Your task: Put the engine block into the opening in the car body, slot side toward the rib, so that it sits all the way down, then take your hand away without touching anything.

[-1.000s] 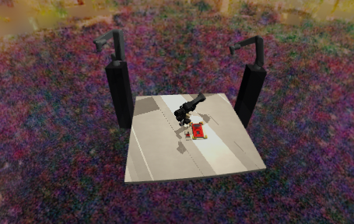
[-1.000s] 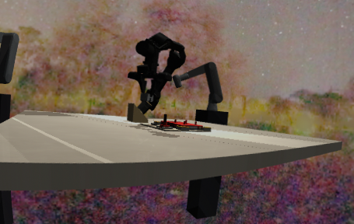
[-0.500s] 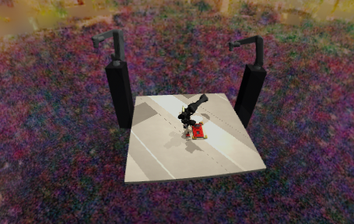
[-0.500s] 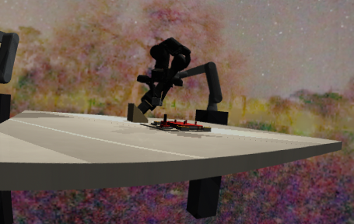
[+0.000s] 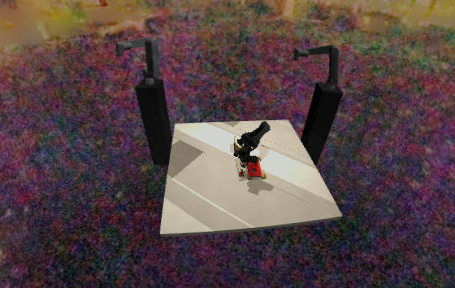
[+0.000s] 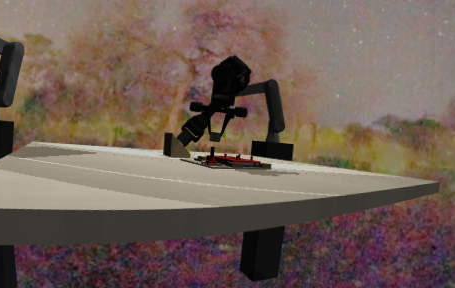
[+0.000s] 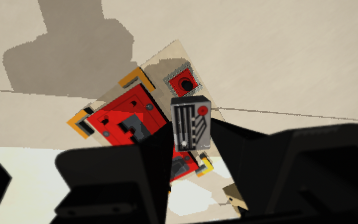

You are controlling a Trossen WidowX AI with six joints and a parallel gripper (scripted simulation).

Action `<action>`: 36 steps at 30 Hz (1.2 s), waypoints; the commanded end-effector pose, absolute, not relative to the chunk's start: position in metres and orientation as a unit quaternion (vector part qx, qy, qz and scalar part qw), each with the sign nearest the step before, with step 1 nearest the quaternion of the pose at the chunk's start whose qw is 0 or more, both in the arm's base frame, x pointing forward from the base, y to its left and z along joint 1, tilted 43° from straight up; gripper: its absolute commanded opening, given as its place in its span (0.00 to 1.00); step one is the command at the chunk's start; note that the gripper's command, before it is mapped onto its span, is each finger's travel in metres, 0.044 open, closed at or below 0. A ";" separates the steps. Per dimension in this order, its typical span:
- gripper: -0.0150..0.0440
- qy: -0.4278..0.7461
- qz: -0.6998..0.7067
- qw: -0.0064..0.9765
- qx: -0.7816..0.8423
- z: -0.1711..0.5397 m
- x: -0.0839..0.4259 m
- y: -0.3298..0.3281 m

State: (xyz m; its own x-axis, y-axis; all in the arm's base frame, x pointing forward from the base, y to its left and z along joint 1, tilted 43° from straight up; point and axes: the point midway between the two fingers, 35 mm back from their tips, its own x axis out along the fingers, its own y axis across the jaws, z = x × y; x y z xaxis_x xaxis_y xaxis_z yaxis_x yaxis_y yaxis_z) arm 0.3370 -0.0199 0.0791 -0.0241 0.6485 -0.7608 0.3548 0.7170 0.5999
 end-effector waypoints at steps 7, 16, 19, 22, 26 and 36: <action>0.25 0.692 0.176 0.625 0.316 0.092 0.337 0.008; 0.25 0.679 0.225 0.642 0.278 0.103 0.335 0.035; 0.25 0.673 0.241 0.647 0.265 0.106 0.334 0.043; 0.25 0.668 0.258 0.651 0.252 0.110 0.333 0.052; 0.25 0.660 0.280 0.656 0.235 0.115 0.331 0.063; 0.52 0.652 0.300 0.661 0.219 0.117 0.330 0.070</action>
